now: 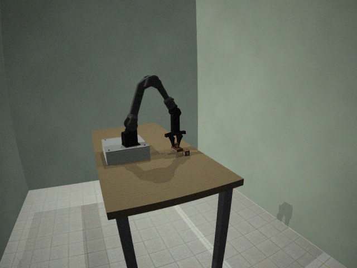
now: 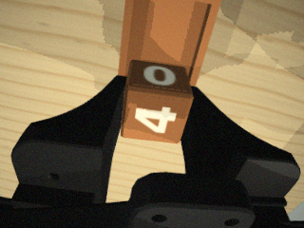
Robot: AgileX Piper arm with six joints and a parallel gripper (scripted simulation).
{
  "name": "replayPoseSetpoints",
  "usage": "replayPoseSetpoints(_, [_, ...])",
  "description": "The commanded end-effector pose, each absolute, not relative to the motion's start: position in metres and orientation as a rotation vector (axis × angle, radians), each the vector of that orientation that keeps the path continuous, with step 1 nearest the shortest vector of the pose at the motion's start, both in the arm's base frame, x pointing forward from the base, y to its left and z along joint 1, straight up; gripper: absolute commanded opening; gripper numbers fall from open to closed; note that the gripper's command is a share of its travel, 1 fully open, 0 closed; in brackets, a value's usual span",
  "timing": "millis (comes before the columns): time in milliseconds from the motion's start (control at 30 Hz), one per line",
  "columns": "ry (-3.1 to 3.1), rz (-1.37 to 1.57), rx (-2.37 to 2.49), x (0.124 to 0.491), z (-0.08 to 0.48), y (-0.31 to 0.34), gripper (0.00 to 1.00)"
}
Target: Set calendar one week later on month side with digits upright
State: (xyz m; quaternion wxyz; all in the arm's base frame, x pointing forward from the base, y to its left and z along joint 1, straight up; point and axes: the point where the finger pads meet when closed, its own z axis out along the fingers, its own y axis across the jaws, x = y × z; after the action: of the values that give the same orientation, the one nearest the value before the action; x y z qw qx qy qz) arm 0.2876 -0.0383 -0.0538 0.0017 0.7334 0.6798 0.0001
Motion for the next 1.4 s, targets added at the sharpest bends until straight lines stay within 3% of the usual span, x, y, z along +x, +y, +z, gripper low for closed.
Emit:
replayPoseSetpoints(0, [2.132,-0.002,2.304,0.2871,-0.0545,-0.0385,0.36])
replayPoseSetpoints(1033, [2.132,-0.002,2.304,0.2871,-0.0545,-0.0385,0.36])
replayPoseSetpoints(1067, [2.132,-0.002,2.304,0.2871,-0.0545,-0.0385,0.41])
replayPoseSetpoints(1333, [2.132,-0.002,2.304,0.2871,-0.0545,-0.0385,0.51])
replayPoseSetpoints(1367, [2.132,-0.002,2.304,0.2871,-0.0545,-0.0385,0.56])
